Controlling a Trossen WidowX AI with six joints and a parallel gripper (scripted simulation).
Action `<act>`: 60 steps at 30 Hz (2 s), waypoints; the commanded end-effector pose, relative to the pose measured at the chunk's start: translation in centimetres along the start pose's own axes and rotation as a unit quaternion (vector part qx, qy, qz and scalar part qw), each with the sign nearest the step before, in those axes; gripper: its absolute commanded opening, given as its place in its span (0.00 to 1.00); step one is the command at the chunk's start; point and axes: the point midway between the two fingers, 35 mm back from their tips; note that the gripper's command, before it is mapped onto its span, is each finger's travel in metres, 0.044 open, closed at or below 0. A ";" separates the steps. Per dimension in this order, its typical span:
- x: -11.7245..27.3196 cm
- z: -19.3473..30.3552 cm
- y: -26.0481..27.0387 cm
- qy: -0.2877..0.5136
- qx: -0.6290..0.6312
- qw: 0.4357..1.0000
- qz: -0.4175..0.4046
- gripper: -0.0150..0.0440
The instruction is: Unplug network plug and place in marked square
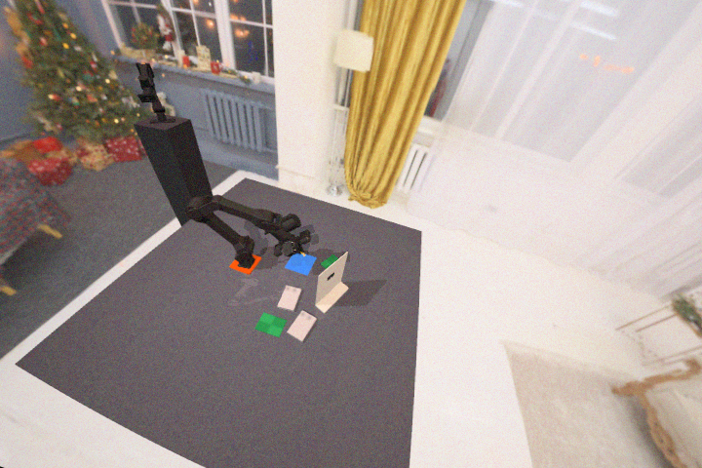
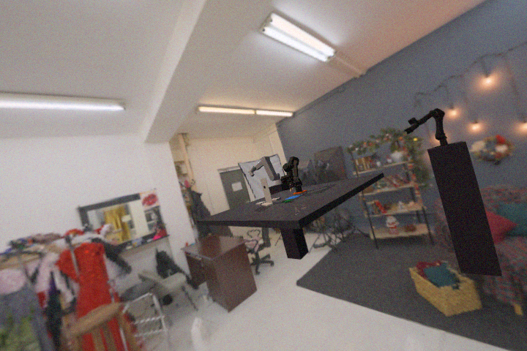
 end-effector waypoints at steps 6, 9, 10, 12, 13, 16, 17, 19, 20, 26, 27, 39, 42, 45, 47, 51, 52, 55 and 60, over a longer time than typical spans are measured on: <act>-1.4 0.1 -1.0 0.003 0.003 1.000 0.006 0.25; -1.7 0.1 -1.3 0.003 0.003 1.000 0.006 0.25; -1.9 0.1 -1.3 0.003 0.003 1.000 0.006 0.25; -2.1 0.1 -1.5 0.003 0.003 1.000 0.006 0.25; -2.2 0.1 -1.6 0.003 0.003 1.000 0.006 0.25; -2.6 0.1 -1.9 0.002 0.003 1.000 0.006 0.25; -2.7 0.1 -2.0 0.002 0.003 1.000 0.006 0.25; -2.9 0.2 -2.1 0.002 0.004 1.000 0.007 0.25; -3.0 0.2 -2.2 0.002 0.004 1.000 0.007 0.25; -3.7 0.2 -2.8 0.002 0.004 1.000 0.007 0.25; -3.8 0.2 -2.9 0.002 0.004 1.000 0.007 0.25; -4.4 0.2 -3.4 0.002 0.005 1.000 0.007 0.25; -4.5 0.2 -3.4 0.002 0.004 1.000 0.007 0.25; -4.6 0.3 -3.4 0.002 0.004 1.000 0.007 0.25; -4.7 0.3 -3.5 0.002 0.004 1.000 0.007 0.25; -4.8 0.4 -3.5 0.002 0.004 1.000 0.007 0.25; -4.8 0.4 -3.5 0.002 0.004 1.000 0.007 0.25; -4.7 0.5 -3.3 0.004 0.007 1.000 0.005 0.25; -4.7 0.5 -3.3 0.004 0.007 1.000 0.005 0.25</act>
Point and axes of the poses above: the point midway between the two fingers, 35 mm back from their tips, its own x axis back along the fingers, its own y axis across the jaws, z = x × y, and after that the axes turned 2 degrees about x, right-handed
